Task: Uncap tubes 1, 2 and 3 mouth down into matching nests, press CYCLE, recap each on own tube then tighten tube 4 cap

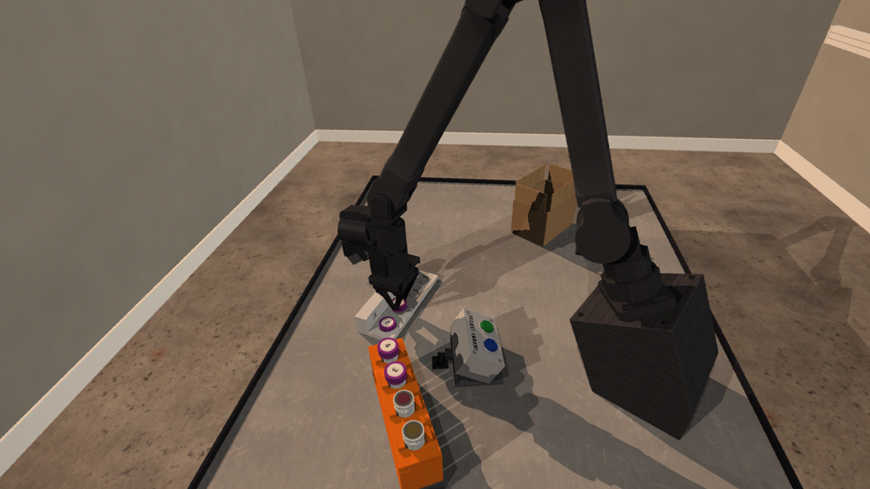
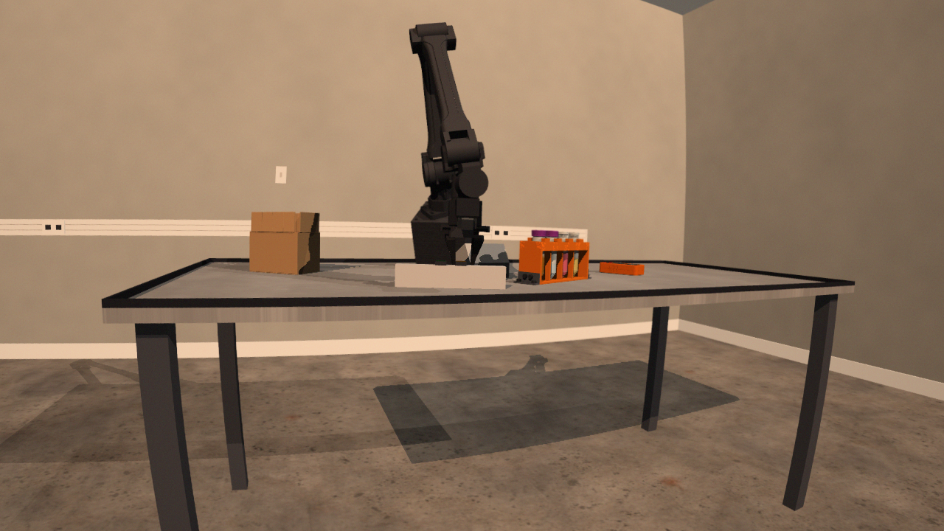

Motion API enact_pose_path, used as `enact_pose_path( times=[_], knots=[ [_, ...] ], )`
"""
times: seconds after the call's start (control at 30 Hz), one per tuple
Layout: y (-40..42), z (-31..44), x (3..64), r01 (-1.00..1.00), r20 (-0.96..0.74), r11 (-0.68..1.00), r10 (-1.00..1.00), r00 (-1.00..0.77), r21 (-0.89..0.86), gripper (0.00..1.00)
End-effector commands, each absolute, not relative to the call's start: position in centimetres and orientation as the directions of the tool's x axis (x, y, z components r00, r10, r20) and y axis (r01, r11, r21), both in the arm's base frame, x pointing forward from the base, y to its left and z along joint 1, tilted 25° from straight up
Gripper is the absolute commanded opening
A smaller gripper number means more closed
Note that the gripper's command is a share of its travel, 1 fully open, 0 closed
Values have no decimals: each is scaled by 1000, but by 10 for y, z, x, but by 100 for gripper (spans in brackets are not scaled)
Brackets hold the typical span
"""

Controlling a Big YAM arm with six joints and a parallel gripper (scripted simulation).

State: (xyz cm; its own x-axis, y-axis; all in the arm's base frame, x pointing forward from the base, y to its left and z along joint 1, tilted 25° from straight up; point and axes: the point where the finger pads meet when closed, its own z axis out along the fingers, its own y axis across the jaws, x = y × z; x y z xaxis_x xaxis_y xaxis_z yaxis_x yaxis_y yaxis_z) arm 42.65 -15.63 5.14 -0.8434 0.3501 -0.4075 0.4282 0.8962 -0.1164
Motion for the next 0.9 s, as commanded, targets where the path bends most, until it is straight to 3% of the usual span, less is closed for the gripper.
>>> enact_pose_path(
  times=[0.0,0.87],
  knots=[
    [-159,60,434,428,-429,897,345,-835,-113,0],
    [-166,54,433,430,-425,895,346,-836,-116,0]
  ],
)
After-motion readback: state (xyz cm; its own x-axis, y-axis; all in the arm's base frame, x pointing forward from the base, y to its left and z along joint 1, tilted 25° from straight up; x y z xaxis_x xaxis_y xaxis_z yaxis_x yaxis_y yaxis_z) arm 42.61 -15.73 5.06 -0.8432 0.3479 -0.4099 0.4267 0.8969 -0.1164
